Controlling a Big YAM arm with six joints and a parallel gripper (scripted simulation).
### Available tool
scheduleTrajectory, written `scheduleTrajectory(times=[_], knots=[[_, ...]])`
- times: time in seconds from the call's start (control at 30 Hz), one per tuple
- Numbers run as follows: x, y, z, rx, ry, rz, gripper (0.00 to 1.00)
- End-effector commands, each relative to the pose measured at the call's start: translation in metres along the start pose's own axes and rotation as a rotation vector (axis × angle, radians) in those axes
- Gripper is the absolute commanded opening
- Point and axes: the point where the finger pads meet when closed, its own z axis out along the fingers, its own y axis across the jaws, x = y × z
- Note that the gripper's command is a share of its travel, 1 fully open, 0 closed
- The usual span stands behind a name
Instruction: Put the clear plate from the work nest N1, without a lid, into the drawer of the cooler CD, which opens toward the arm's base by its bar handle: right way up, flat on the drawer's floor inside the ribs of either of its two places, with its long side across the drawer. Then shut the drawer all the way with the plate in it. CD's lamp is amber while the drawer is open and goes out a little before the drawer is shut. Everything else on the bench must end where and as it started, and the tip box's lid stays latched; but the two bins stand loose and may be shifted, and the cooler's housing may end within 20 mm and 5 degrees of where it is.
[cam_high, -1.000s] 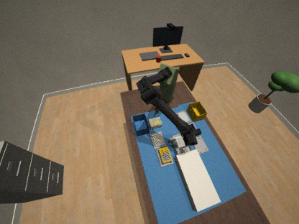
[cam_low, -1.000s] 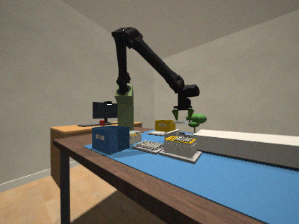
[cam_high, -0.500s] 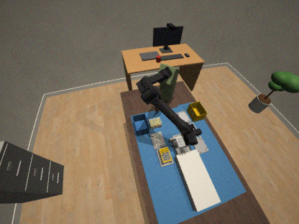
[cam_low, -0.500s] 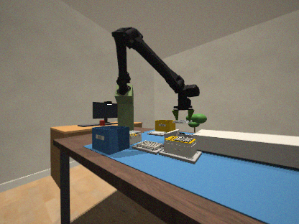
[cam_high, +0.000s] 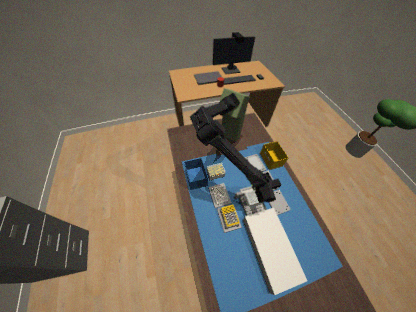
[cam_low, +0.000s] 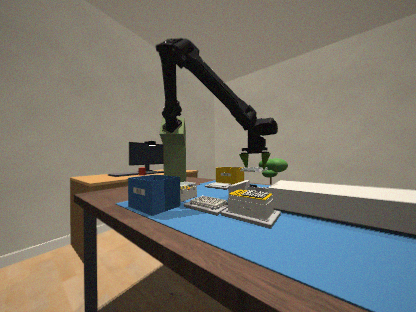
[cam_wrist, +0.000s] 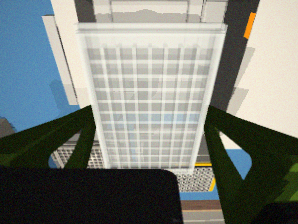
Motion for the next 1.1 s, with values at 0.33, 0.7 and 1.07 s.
scheduleTrajectory(times=[0.33,0.7,1.07], knots=[[-0.002,-0.003,0.017,0.004,0.001,0.001,0.0],[0.0,-0.003,0.029,0.005,0.002,0.002,0.0],[0.001,-0.002,0.041,0.004,0.003,0.0,0.0]])
